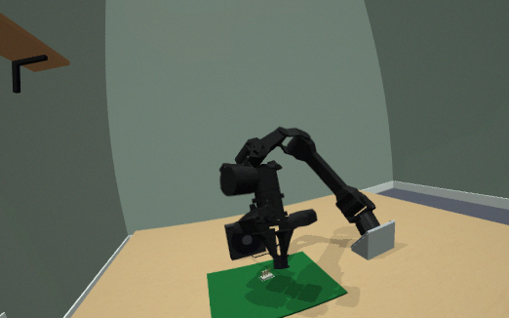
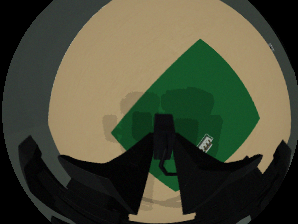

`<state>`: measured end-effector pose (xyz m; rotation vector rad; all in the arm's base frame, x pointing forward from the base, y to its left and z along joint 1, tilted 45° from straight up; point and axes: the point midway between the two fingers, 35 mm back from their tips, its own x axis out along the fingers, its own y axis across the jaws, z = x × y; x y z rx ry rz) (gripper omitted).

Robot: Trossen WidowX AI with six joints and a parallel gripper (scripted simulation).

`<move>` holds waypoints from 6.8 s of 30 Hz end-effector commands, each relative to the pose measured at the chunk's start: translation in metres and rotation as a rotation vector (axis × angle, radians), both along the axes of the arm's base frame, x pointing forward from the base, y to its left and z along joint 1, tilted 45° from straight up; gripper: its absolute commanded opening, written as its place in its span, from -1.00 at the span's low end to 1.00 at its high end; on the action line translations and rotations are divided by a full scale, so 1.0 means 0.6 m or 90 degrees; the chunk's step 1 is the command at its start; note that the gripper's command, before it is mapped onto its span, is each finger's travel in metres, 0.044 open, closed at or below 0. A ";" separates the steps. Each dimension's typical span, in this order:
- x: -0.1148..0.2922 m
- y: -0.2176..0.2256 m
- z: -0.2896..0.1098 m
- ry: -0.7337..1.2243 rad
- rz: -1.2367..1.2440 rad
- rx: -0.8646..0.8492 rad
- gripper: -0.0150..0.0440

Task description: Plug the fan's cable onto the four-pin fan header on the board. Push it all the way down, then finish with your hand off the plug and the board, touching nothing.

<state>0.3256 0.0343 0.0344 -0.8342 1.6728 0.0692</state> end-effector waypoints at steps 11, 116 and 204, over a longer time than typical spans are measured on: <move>-0.005 -0.011 -0.020 -0.048 0.014 0.106 -0.49; -0.038 -0.027 0.041 -0.543 0.395 0.347 -0.49; -0.055 -0.115 -0.027 -0.541 0.398 0.346 -0.49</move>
